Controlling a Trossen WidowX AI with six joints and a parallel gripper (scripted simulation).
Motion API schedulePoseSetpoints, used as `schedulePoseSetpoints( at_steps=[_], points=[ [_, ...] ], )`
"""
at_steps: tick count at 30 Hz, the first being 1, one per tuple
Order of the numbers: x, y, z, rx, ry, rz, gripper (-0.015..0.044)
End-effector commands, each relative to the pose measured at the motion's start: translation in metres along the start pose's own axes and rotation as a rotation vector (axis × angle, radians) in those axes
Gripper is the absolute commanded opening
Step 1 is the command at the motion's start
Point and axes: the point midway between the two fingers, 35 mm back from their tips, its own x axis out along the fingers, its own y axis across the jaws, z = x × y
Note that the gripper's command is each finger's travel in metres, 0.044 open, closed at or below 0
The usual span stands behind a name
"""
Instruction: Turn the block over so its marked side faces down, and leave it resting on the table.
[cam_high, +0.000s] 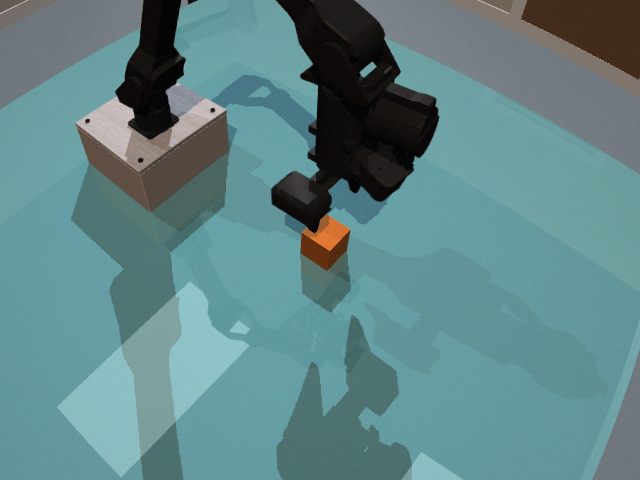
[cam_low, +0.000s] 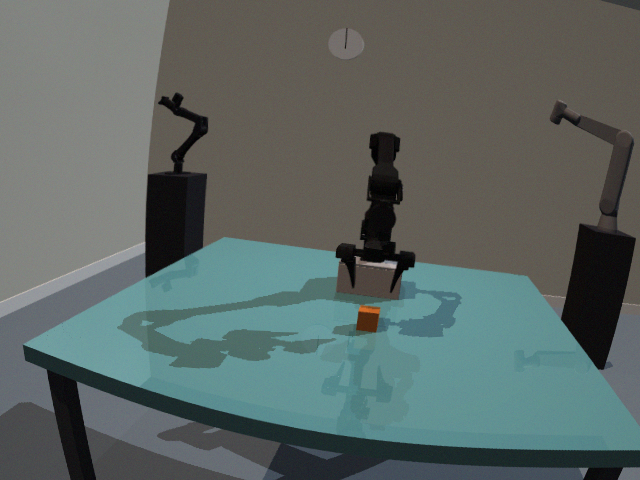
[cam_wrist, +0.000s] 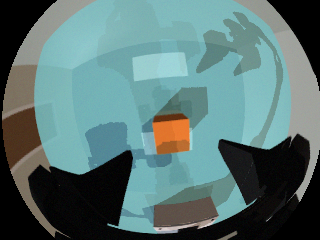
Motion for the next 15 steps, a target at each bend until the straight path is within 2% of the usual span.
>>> schedulePoseSetpoints(
  at_steps=[1, 15],
  points=[
    [0.020, 0.000, -0.007, -0.003, 0.033, 0.003, 0.0440],
    [0.042, 0.000, -0.008, -0.003, 0.033, 0.003, 0.0440]
  ],
)
